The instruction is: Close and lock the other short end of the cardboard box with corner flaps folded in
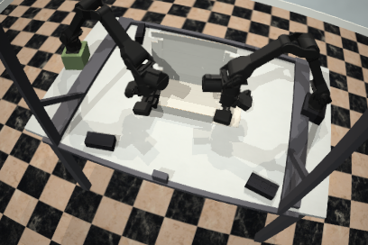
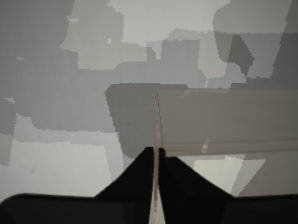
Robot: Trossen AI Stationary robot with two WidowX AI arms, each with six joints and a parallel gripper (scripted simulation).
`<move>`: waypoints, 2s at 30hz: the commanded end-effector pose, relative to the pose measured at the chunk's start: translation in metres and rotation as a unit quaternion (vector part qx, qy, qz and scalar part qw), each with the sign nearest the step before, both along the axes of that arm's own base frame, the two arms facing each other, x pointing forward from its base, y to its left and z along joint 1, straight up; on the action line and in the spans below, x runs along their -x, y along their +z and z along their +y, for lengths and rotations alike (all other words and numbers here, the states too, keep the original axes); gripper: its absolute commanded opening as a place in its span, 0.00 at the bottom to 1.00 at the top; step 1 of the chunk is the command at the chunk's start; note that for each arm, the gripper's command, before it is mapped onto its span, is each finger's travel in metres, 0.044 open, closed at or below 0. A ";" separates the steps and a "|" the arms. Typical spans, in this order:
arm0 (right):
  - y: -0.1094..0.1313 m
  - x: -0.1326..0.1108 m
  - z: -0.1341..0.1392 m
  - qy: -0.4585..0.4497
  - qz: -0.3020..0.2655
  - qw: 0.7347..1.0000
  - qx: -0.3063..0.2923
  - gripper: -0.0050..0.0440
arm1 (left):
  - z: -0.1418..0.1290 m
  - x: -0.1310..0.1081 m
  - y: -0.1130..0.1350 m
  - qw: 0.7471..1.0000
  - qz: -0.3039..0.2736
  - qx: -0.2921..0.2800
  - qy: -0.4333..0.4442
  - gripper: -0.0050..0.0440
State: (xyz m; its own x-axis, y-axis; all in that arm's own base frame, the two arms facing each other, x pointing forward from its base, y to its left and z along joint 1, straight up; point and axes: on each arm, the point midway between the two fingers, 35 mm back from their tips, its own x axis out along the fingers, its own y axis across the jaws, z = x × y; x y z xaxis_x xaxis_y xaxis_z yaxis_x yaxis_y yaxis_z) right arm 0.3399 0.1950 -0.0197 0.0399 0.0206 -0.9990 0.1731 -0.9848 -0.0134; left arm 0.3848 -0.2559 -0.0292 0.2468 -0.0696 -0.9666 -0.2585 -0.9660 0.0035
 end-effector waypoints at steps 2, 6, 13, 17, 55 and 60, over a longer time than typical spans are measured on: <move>-0.015 0.006 -0.003 0.000 0.004 1.000 0.001 0.62 | -0.004 -0.006 0.013 1.000 -0.016 0.009 -0.002 0.11; -0.027 0.015 -0.008 0.000 0.010 1.000 0.005 0.62 | -0.004 -0.006 0.013 1.000 -0.016 0.009 -0.002 0.11; -0.041 0.028 -0.015 0.000 0.006 1.000 0.003 0.62 | -0.004 -0.006 0.013 1.000 -0.016 0.009 -0.002 0.11; -0.043 0.030 -0.016 0.000 0.003 1.000 0.001 0.62 | -0.004 -0.006 0.013 1.000 -0.016 0.009 -0.002 0.11; 0.033 0.006 0.004 -0.461 0.001 0.887 -0.035 0.30 | -0.004 -0.006 0.013 1.000 -0.016 0.009 -0.002 0.11; 0.039 0.008 0.006 -0.550 0.009 0.835 -0.030 0.24 | -0.004 -0.006 0.013 1.000 -0.016 0.009 -0.002 0.11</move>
